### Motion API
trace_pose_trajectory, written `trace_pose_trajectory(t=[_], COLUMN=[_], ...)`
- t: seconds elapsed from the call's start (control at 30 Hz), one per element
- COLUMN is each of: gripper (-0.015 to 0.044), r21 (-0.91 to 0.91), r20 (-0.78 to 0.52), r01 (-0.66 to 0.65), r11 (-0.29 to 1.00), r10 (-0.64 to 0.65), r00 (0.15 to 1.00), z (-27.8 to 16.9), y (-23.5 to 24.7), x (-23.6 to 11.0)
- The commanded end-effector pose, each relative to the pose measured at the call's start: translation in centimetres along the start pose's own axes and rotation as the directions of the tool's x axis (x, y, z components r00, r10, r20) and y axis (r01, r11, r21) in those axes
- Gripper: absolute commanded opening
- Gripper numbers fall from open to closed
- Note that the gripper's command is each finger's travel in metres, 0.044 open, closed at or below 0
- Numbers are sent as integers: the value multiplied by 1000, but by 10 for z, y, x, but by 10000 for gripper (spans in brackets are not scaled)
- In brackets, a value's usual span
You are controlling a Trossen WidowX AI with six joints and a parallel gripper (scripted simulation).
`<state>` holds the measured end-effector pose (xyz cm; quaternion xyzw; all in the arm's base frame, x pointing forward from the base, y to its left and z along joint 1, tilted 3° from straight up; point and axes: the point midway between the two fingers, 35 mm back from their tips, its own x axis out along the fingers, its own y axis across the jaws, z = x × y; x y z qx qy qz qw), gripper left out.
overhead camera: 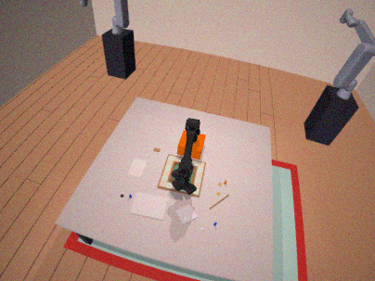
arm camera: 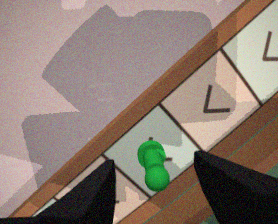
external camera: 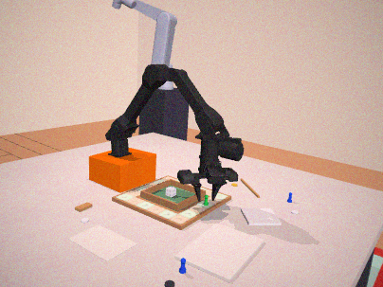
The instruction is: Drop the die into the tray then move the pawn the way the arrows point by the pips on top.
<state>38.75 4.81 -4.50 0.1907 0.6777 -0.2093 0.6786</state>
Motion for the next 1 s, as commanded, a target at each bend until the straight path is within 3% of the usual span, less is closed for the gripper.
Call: trace_pose_trajectory(t=[0.0, 0.07, 0.17, 0.3, 0.67, 0.7, 0.97], gripper=[315, 368, 440, 440, 440, 440, 440], r21=[2, 3, 3, -46, -403, -312, -312], r20=[-1, -5, -5, -6, -15, 5, 5], r01=[1, 3, 3, 4, 6, -2, -2], r11=[1000, 1000, 1000, 999, 915, 950, 950], r10=[-1, -3, -3, -4, -12, 4, 4], r00=[1000, 1000, 1000, 1000, 1000, 1000, 1000], z=[2, 1, 1, -9, -99, -70, -70], y=[1, 1, 1, -10, -100, -73, -73], x=[-24, -46, -49, -63, -124, -120, -120])
